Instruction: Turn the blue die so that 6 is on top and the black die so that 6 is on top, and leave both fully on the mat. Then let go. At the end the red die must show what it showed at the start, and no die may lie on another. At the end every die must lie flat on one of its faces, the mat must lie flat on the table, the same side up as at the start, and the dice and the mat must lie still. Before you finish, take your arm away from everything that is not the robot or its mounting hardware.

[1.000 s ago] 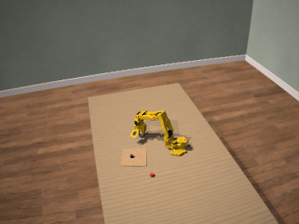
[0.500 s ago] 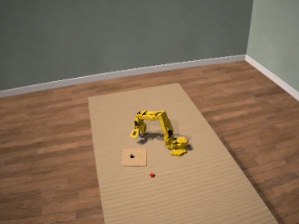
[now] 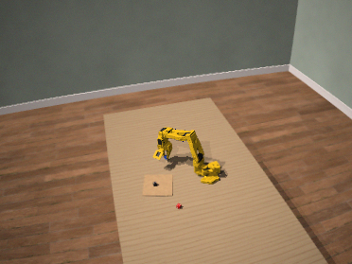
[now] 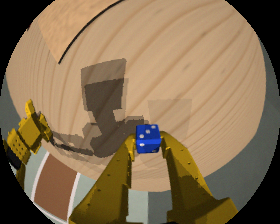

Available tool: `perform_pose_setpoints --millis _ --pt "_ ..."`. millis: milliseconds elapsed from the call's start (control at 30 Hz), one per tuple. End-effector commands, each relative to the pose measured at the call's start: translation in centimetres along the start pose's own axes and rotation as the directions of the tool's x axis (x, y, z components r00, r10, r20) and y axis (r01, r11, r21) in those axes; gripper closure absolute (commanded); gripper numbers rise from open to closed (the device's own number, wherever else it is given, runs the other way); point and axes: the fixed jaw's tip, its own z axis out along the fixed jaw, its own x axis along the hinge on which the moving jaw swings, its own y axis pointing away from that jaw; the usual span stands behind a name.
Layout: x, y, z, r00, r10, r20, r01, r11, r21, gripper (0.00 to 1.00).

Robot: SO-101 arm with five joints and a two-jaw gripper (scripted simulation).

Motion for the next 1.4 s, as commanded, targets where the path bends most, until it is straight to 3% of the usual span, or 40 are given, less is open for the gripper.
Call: perform_pose_setpoints --millis 0,233,1067,1367 --pt "-0.1 -0.8 -2.6 1.000 -0.010 0.000 0.010 0.997 0.081 1.00" --pt "-0.1 -0.6 -3.6 1.000 -0.010 0.000 0.010 0.997 0.081 1.00" --pt "-0.1 -0.6 -3.7 1.000 -0.010 0.000 0.010 0.997 0.081 1.00" --pt "0.0 1.4 -3.7 1.000 0.003 0.000 -0.003 0.997 0.081 1.00"
